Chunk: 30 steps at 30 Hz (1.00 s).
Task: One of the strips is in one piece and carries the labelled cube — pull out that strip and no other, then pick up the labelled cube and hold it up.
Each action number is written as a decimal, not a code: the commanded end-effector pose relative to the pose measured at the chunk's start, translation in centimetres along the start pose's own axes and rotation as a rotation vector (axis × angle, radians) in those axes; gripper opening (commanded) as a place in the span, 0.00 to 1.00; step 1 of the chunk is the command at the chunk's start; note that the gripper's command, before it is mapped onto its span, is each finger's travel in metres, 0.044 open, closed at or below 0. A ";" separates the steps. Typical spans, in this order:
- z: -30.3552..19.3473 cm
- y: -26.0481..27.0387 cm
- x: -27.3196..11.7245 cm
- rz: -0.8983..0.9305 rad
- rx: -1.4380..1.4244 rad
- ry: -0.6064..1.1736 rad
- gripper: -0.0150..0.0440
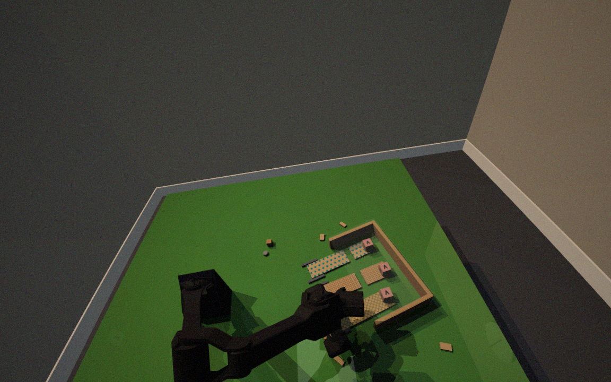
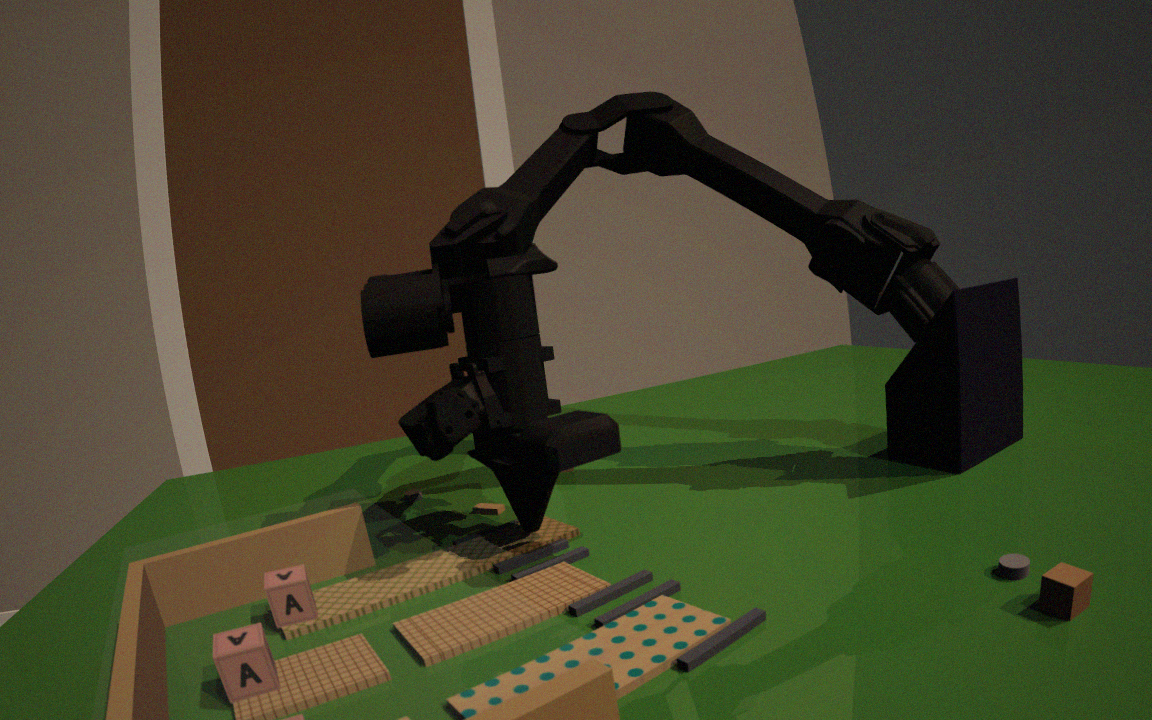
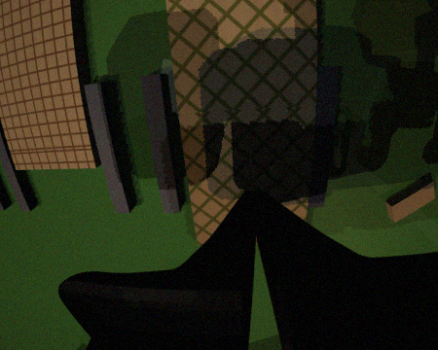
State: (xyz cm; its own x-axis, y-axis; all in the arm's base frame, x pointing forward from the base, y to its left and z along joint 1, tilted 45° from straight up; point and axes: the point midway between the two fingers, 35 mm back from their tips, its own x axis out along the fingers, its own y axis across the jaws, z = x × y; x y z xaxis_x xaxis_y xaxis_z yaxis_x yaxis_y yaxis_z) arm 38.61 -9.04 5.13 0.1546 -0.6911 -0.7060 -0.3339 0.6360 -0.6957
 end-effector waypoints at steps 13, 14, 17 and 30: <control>-3.0 0.1 0.5 0.006 -0.005 0.015 0.25; -3.1 0.1 0.5 0.006 -0.005 0.015 0.25; -3.6 0.2 0.5 0.006 -0.006 0.015 0.25; -5.5 0.2 0.5 0.006 -0.006 0.016 0.25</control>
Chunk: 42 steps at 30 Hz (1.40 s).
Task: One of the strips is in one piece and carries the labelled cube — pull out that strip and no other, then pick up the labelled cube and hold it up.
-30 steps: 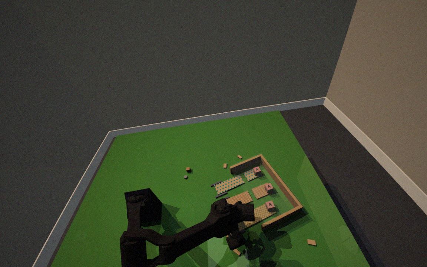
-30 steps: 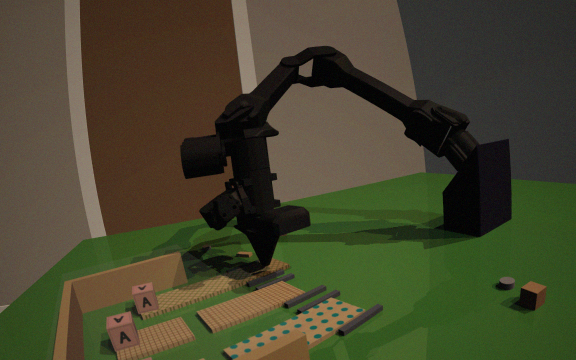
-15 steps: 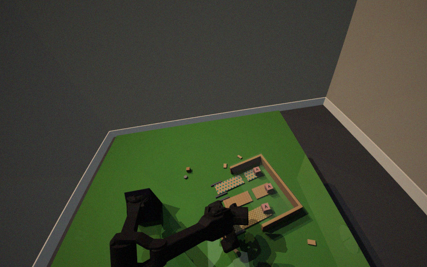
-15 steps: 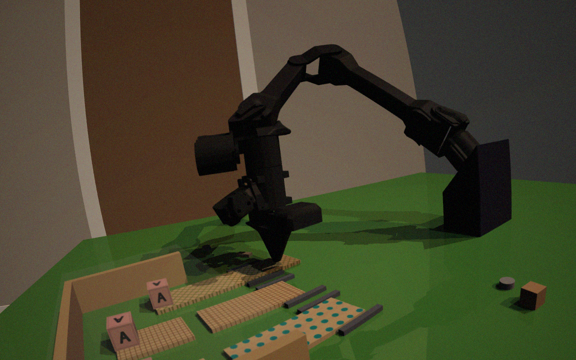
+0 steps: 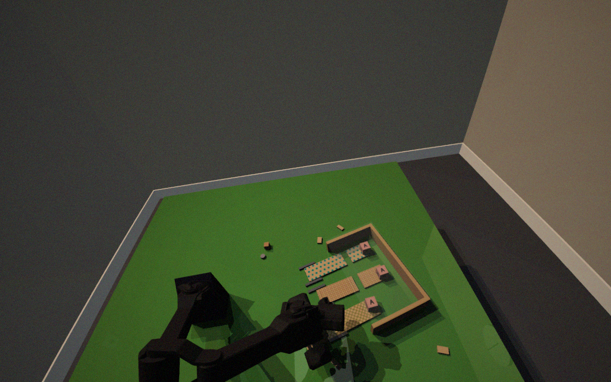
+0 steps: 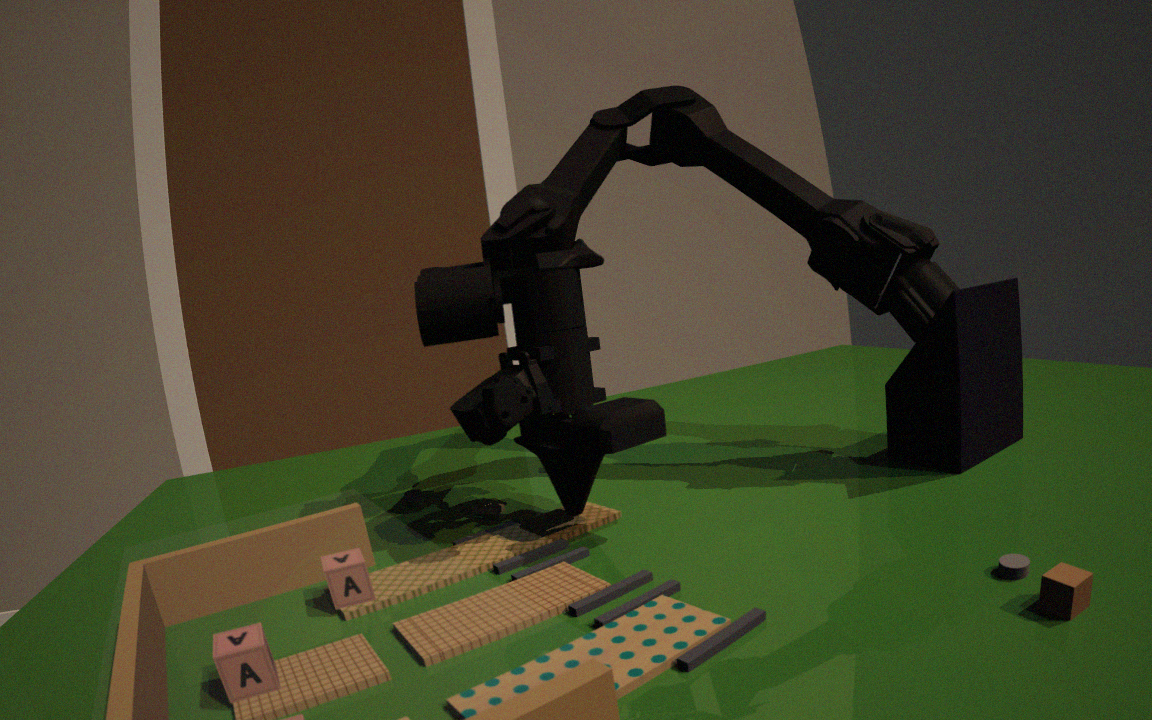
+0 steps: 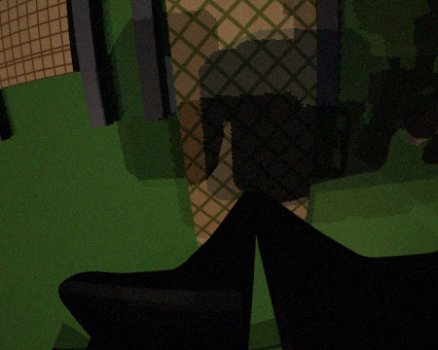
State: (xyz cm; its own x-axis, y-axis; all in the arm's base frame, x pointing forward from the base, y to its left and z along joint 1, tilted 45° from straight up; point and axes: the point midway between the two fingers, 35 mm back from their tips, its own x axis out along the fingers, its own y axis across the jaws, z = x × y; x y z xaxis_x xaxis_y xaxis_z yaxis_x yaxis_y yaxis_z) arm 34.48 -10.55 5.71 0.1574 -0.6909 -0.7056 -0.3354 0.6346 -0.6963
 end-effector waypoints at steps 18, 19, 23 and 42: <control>-3.8 0.2 0.5 0.007 -0.005 0.019 0.25; -3.9 0.2 0.4 0.007 -0.005 0.019 0.25; -4.6 0.2 0.4 0.007 -0.006 0.020 0.25; -7.5 0.2 0.4 0.007 -0.007 0.021 0.25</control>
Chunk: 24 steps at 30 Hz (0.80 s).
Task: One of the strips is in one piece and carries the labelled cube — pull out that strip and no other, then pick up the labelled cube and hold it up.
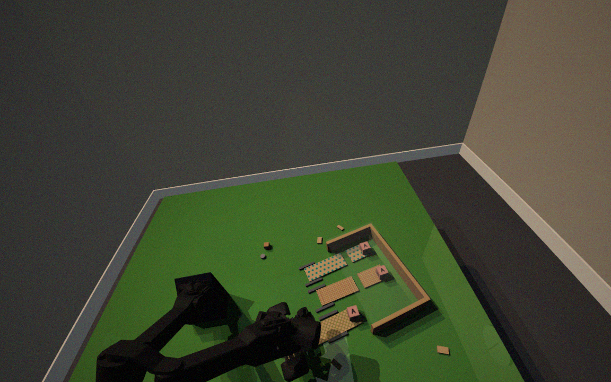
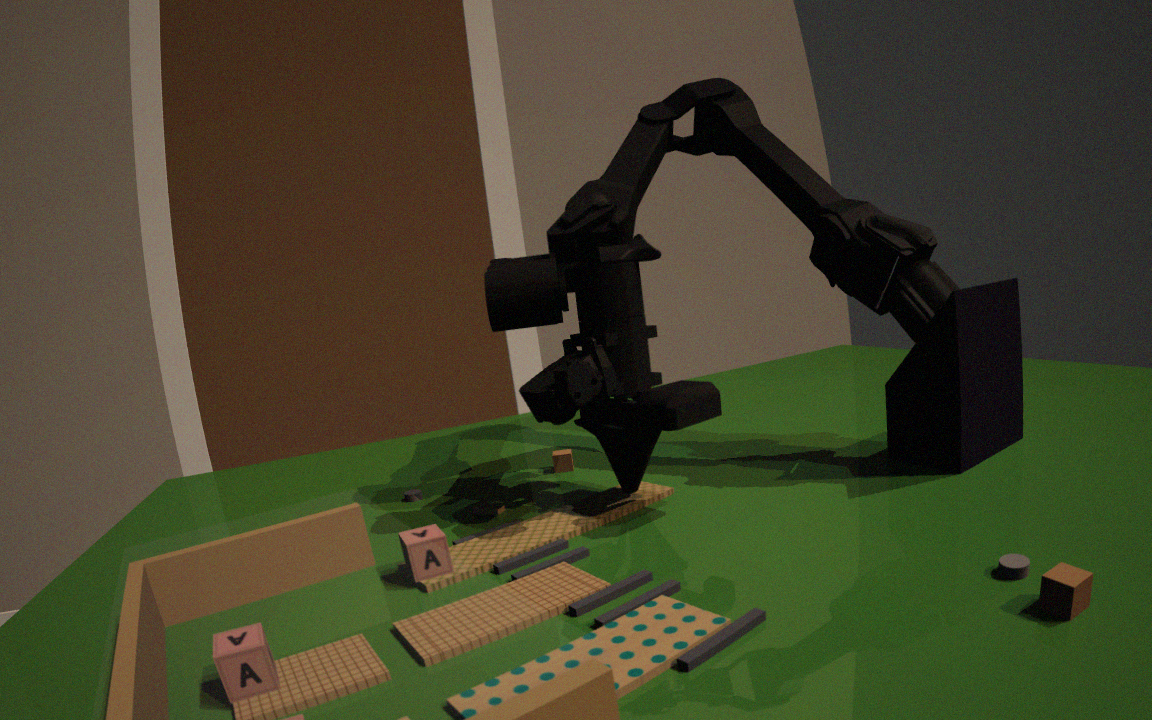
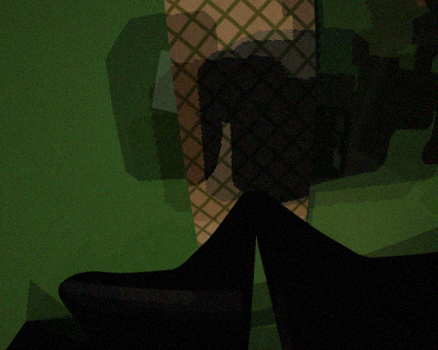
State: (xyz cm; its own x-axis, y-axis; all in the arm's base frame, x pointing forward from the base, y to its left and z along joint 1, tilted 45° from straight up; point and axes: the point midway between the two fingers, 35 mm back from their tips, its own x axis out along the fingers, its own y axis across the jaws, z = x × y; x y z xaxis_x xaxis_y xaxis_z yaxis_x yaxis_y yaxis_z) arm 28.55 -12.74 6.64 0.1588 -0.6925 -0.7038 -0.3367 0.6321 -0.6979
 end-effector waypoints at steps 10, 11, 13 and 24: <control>-2.6 0.3 0.4 0.009 -0.005 0.022 0.25; -2.8 0.3 0.4 0.009 -0.005 0.022 0.25; -3.0 0.3 0.4 0.009 -0.005 0.022 0.25; -2.0 -0.1 -4.1 0.011 -0.005 0.021 0.25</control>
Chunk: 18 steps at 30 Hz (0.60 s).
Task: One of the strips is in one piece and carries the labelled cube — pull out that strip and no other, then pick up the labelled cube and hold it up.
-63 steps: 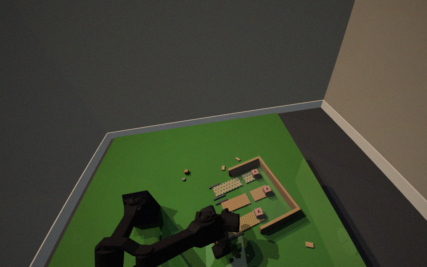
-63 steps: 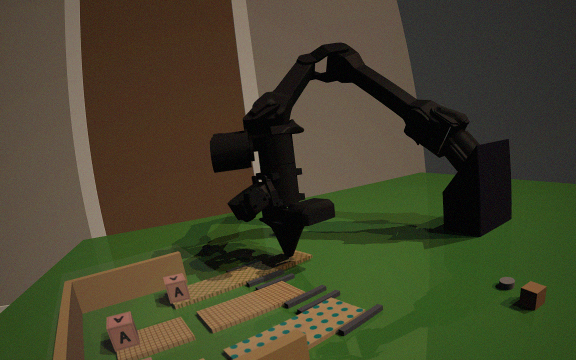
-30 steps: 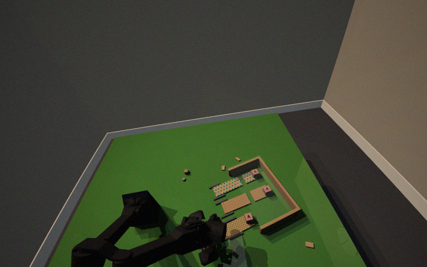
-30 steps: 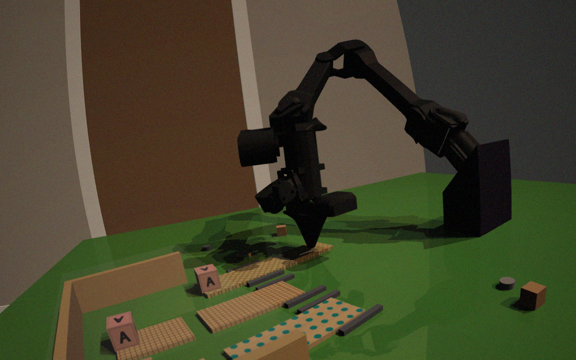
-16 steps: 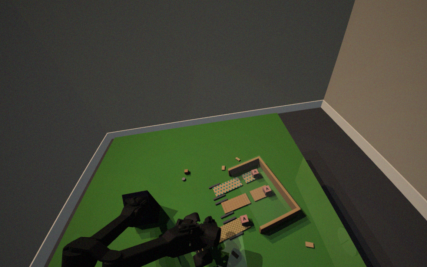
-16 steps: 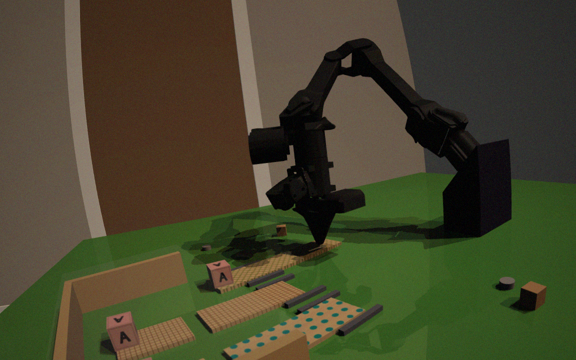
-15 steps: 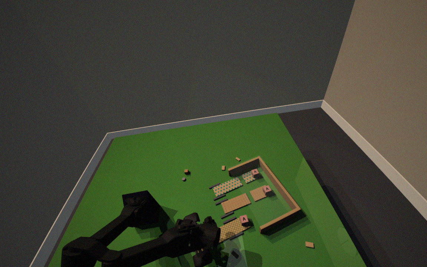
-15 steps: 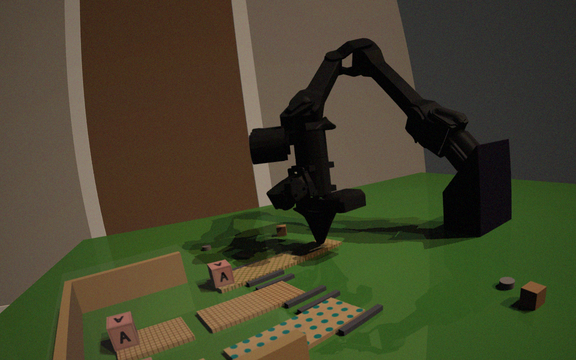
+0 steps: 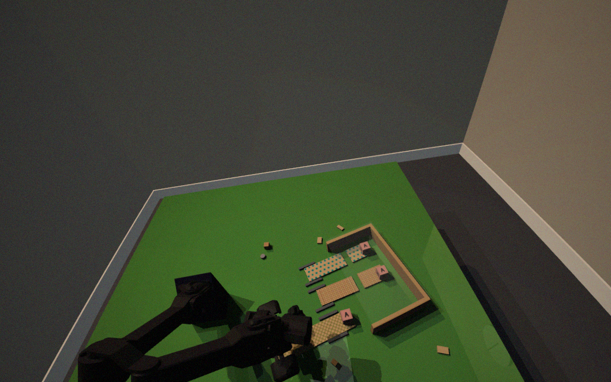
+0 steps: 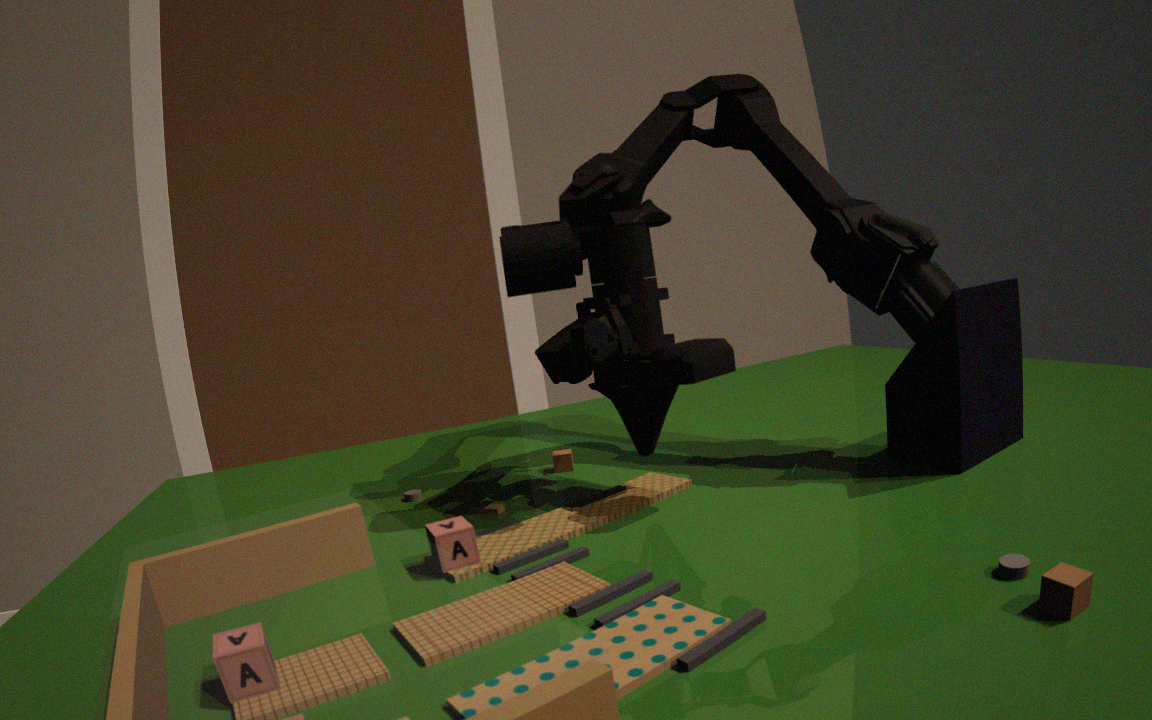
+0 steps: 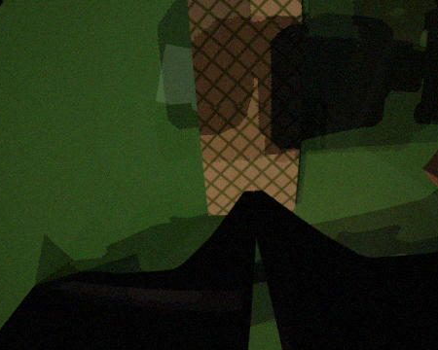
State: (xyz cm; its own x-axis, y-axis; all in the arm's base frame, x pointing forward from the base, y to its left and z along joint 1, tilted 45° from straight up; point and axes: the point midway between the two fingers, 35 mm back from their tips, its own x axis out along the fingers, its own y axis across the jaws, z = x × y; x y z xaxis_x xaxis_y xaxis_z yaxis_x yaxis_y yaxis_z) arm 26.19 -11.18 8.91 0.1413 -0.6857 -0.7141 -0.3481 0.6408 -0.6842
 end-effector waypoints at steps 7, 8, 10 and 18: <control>2.3 -0.1 -0.9 -0.007 0.182 0.007 0.52; 2.7 -0.1 -1.0 -0.007 0.185 0.007 0.57; 3.4 0.0 -1.0 -0.007 0.188 0.007 0.65; 6.3 0.2 -1.3 -0.006 0.189 0.006 1.00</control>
State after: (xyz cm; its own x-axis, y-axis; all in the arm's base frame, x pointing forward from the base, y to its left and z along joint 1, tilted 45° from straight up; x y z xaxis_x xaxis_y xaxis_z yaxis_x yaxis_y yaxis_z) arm 30.76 -8.54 8.80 0.1365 -0.6868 -0.7139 -0.1738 0.6929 -0.6998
